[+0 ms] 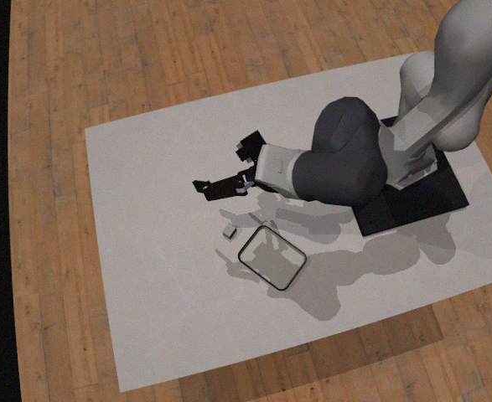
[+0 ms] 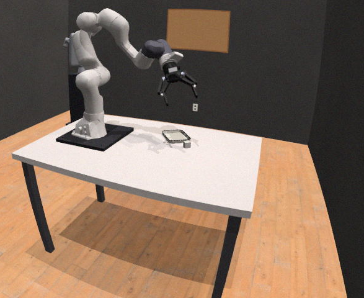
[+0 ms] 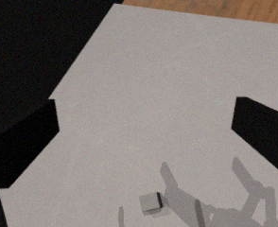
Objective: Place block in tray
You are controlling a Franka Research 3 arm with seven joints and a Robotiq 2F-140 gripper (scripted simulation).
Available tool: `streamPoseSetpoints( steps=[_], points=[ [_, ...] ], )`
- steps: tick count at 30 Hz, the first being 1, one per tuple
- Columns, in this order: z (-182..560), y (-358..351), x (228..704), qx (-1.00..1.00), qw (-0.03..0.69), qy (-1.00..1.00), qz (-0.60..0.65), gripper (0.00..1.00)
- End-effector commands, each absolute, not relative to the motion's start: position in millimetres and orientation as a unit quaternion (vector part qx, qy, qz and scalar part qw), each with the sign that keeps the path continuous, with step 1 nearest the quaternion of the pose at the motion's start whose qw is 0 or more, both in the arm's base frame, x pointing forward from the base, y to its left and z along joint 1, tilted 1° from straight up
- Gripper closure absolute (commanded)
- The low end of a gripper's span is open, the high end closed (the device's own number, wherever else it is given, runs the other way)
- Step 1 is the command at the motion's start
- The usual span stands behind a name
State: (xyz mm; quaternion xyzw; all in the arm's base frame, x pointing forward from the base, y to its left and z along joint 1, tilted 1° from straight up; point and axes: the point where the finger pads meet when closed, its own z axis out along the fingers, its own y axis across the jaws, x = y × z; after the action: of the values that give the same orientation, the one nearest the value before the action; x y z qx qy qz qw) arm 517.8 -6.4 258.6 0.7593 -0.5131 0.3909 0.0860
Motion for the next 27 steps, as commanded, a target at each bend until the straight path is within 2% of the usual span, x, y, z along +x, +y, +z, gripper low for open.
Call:
streamPoseSetpoints(
  steps=[1, 17, 18, 21, 24, 27],
  points=[
    [258.7, -6.4, 517.9, 0.759, 0.086, -0.513, 0.391, 0.00],
    [258.7, -6.4, 517.9, 0.759, 0.086, -0.513, 0.391, 0.00],
    [258.3, -6.3, 517.9, 0.759, 0.085, -0.514, 0.390, 0.60],
    [238.1, -1.7, 519.6, 0.737, 0.066, -0.571, 0.354, 0.60],
    [183.7, 15.5, 523.5, 0.689, 0.041, -0.664, 0.288, 0.60],
    [183.7, 15.5, 523.5, 0.657, 0.027, -0.710, 0.252, 0.60]
  ],
)
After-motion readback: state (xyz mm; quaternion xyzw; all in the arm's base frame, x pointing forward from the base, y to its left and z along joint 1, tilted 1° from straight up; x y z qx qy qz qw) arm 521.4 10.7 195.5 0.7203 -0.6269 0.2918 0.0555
